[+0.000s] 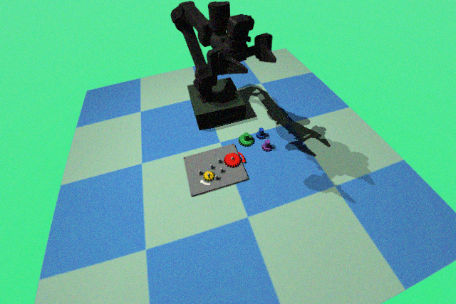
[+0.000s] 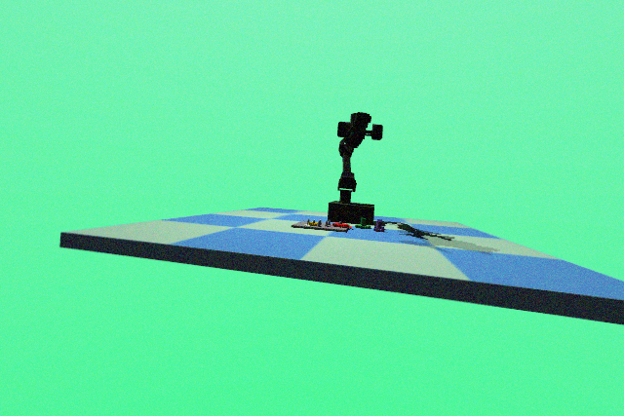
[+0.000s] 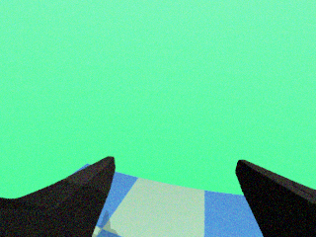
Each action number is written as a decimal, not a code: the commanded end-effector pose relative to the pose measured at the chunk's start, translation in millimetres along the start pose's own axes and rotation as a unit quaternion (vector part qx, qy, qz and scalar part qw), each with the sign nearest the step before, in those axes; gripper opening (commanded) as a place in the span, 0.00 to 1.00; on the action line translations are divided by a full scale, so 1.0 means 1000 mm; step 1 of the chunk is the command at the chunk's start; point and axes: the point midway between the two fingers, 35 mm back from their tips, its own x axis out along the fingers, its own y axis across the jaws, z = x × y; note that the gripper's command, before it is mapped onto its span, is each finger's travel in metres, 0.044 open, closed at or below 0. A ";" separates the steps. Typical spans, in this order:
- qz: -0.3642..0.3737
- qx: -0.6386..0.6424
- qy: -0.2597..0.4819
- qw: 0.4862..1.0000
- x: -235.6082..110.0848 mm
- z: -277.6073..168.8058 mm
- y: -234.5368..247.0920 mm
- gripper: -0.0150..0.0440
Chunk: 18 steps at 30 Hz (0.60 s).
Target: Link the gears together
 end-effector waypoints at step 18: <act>-0.059 0.138 0.560 0.815 -0.026 -0.252 0.035 1.00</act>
